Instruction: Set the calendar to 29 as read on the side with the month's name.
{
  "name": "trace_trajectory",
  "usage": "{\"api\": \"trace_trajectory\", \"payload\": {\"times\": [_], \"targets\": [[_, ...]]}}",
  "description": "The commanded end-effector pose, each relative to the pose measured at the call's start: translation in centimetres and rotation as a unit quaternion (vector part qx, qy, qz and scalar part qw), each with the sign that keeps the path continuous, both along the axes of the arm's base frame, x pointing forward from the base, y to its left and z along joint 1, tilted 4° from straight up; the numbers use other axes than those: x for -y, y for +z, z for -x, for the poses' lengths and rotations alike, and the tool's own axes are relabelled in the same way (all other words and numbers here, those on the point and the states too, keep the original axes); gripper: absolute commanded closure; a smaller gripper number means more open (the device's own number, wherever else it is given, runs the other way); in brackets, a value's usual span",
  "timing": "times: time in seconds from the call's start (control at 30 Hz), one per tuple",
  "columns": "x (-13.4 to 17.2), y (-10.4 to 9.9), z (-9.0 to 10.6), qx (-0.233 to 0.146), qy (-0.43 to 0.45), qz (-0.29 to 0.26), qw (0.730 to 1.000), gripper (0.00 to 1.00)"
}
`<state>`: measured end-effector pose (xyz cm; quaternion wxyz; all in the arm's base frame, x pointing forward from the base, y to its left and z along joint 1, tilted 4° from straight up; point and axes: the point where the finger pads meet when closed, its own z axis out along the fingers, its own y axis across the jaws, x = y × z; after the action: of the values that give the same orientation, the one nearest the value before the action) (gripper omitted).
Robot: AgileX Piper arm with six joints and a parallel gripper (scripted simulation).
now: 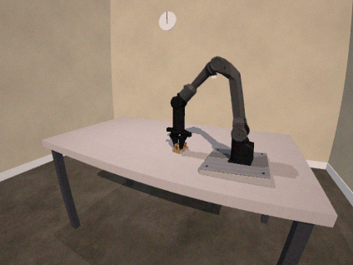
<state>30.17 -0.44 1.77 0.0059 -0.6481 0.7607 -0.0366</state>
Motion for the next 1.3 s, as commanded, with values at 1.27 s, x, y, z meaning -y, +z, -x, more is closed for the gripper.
{"api": "trace_trajectory", "payload": {"times": [1.27], "targets": [[0.07, -0.1, 0.05, -0.001, -0.001, 0.001, 1.0, 0.62]]}}
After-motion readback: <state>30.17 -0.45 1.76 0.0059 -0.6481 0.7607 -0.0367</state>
